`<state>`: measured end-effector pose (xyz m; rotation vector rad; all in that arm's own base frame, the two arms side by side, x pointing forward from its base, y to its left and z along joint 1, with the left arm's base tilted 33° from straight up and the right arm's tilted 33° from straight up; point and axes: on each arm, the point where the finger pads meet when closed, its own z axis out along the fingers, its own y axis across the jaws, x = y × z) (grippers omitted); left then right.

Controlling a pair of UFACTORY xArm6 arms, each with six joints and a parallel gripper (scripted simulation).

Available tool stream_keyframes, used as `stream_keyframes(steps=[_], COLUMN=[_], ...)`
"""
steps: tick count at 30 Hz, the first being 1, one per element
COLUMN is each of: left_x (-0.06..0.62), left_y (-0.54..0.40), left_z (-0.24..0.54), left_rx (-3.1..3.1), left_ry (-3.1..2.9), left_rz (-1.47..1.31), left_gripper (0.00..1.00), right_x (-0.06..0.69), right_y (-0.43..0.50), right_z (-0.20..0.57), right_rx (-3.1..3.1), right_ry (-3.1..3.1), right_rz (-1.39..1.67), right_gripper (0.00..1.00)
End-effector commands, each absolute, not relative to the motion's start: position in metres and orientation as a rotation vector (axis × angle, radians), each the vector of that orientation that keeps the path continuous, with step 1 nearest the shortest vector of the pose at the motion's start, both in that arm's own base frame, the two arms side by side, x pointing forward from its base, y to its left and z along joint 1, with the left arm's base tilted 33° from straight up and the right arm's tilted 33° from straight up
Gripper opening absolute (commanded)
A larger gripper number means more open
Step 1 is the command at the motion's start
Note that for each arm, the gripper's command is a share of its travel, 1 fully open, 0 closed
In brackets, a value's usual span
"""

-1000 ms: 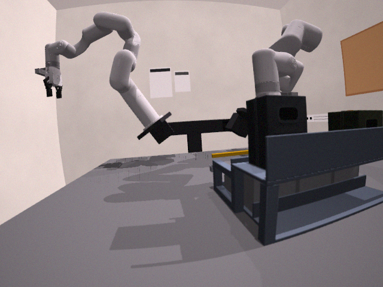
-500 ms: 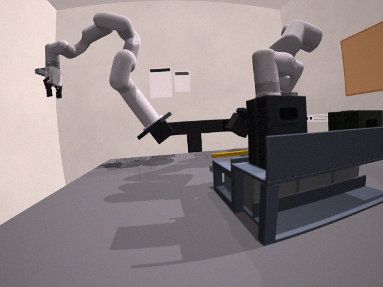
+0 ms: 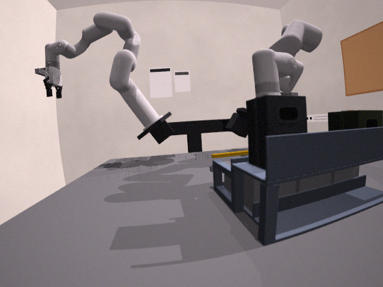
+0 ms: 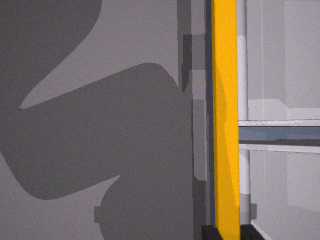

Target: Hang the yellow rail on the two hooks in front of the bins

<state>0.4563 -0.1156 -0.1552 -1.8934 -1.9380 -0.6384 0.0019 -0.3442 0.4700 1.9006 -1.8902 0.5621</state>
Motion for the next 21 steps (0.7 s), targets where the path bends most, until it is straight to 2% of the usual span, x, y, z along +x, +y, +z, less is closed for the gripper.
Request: stream_keyframes(steps=[1, 21], left_x=[0.4578, 0.4579], left_y=[-0.1168, -0.1155], left_z=[-0.1545, -0.1565], left_rx=[-1.896, -1.896], left_ry=[-1.941, -1.941], left_rz=[-0.641, -0.641], left_gripper=[0.00, 0.00], right_x=[0.0019, 0.0019], right_y=[-0.3441, -0.3441], right_z=[0.4716, 0.4716], right_rx=[1.898, 1.898], right_ry=[-1.888, -1.888], right_rz=[0.565, 0.565], right_gripper=[1.00, 1.00])
